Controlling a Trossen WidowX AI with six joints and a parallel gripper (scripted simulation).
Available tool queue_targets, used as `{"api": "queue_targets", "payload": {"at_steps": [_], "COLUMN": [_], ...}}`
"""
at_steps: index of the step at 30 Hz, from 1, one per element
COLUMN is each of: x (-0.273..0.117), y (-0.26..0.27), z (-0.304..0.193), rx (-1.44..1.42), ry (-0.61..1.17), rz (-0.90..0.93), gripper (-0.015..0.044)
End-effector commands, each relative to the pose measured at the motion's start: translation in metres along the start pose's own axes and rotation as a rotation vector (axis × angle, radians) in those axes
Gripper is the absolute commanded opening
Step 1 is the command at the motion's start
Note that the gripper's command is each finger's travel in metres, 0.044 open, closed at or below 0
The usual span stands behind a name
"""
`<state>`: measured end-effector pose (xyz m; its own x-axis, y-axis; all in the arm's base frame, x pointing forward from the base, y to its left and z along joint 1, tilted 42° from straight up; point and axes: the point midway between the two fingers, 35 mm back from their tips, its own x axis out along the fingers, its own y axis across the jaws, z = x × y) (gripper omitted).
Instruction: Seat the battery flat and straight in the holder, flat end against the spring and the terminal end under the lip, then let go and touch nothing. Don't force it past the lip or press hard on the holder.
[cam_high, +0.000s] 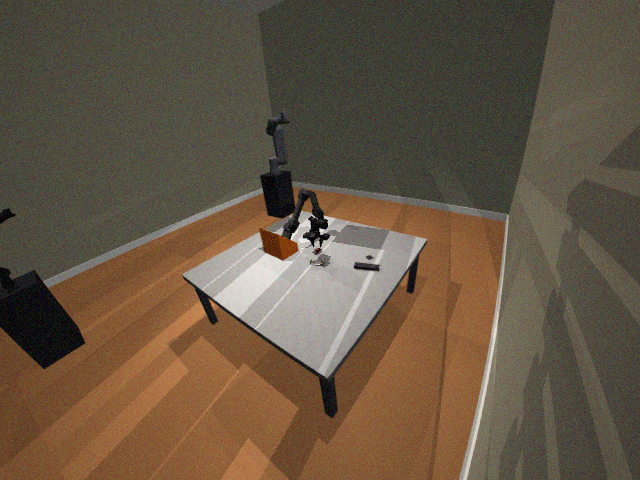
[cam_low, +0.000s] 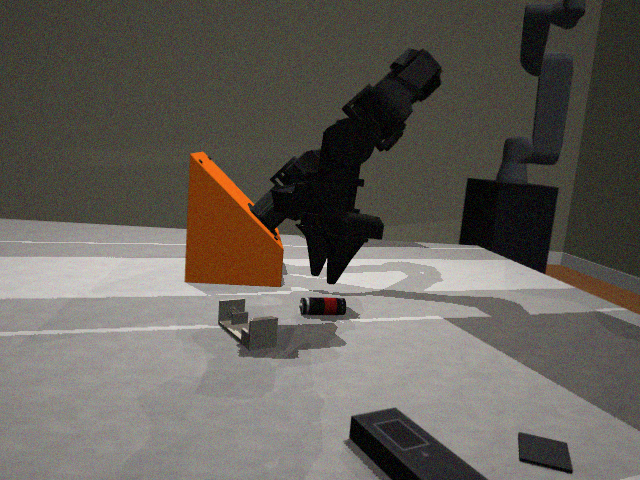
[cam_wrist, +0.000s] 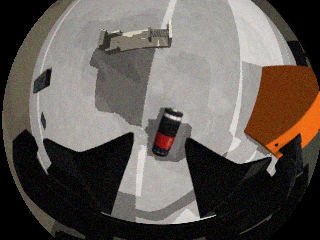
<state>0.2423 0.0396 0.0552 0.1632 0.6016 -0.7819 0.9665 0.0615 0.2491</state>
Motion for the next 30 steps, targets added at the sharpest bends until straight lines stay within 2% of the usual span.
{"api": "queue_targets", "payload": {"at_steps": [1, 12, 30], "x": [0.001, 0.002, 0.031], "y": [-0.008, -0.008, -0.009], "z": [-0.005, -0.005, -0.007], "rx": [0.191, 0.190, 0.190], "ry": [0.081, 0.081, 0.081], "rz": [-0.051, -0.051, -0.052], "gripper": [0.0246, 0.0246, 0.0246]}}
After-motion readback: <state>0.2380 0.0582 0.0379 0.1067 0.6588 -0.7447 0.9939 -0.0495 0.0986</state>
